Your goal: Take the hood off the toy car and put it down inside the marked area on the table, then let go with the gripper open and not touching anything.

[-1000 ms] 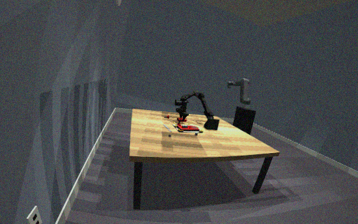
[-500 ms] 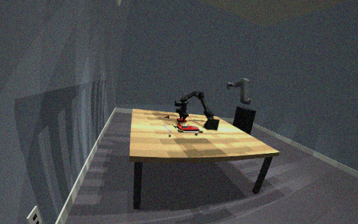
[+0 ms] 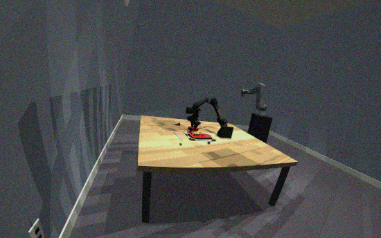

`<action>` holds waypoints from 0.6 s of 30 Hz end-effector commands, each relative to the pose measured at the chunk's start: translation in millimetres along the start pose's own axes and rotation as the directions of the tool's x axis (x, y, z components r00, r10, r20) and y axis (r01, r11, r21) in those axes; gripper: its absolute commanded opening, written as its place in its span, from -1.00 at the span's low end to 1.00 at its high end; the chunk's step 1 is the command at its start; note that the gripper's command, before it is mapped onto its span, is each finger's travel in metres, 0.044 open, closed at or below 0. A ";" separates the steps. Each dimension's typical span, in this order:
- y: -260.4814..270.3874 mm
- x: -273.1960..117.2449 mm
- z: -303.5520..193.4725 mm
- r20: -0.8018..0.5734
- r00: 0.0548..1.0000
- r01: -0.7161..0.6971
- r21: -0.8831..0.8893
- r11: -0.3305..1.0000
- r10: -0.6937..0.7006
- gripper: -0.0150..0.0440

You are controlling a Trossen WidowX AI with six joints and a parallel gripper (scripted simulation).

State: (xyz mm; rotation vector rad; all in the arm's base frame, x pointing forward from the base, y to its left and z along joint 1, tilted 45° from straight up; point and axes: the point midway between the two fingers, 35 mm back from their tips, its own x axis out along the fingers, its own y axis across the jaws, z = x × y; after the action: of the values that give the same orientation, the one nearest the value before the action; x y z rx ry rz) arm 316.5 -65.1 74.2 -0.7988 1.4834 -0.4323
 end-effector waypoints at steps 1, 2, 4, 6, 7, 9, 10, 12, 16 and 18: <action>0.2 2.2 0.0 0.000 1.000 0.003 -0.004 1.000 -0.003 -0.49; 0.1 2.7 0.0 0.000 1.000 0.003 -0.004 1.000 -0.003 -0.49; 0.1 3.7 -0.1 0.000 1.000 0.003 -0.004 1.000 -0.003 -0.49; 0.1 4.7 -0.1 0.000 1.000 0.003 -0.004 1.000 -0.003 -0.49; 0.1 5.2 -0.1 0.000 1.000 0.003 -0.004 1.000 -0.003 -0.49; 0.1 6.2 -0.1 -0.001 1.000 0.003 -0.004 1.000 -0.003 -0.49; 0.1 6.7 -0.1 -0.001 1.000 0.003 -0.004 1.000 -0.003 -0.49; 0.0 7.6 -0.2 -0.001 1.000 0.004 -0.004 1.000 -0.004 -0.49; 0.0 9.6 -0.2 -0.001 1.000 0.004 -0.004 1.000 -0.004 -0.49; 0.0 10.5 -0.3 -0.001 1.000 0.004 -0.004 1.000 -0.004 -0.49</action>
State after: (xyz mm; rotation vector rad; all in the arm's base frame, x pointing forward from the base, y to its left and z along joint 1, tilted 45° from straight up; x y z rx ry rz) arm 317.1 -71.5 68.1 -0.7992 1.4832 -0.4329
